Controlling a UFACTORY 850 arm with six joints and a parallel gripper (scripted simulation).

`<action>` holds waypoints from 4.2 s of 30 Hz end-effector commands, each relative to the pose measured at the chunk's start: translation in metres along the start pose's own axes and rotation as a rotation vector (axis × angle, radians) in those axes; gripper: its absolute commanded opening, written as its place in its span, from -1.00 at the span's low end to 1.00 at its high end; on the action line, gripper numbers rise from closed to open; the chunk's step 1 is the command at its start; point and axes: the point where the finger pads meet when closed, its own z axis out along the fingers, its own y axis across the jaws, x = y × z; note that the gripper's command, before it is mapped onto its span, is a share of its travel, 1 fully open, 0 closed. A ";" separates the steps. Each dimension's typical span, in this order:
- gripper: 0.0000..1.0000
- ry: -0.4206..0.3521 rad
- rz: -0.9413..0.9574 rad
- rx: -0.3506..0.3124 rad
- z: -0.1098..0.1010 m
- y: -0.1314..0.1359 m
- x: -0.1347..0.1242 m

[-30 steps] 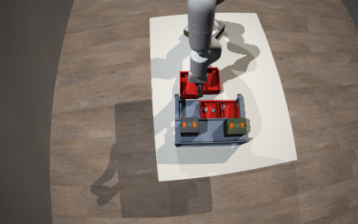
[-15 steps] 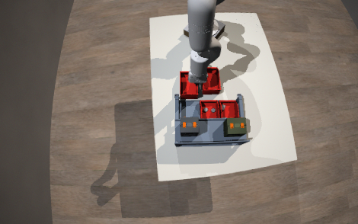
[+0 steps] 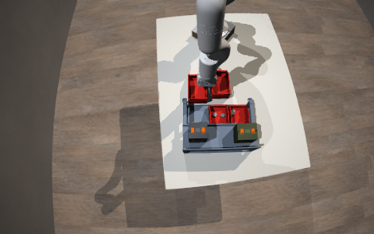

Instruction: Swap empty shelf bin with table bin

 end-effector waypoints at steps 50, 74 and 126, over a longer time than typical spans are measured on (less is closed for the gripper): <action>-1.00 -0.013 0.000 0.010 -0.085 0.001 0.000; -1.00 -0.013 0.000 0.010 -0.088 0.001 0.000; -1.00 -0.013 0.000 0.010 -0.085 0.178 0.019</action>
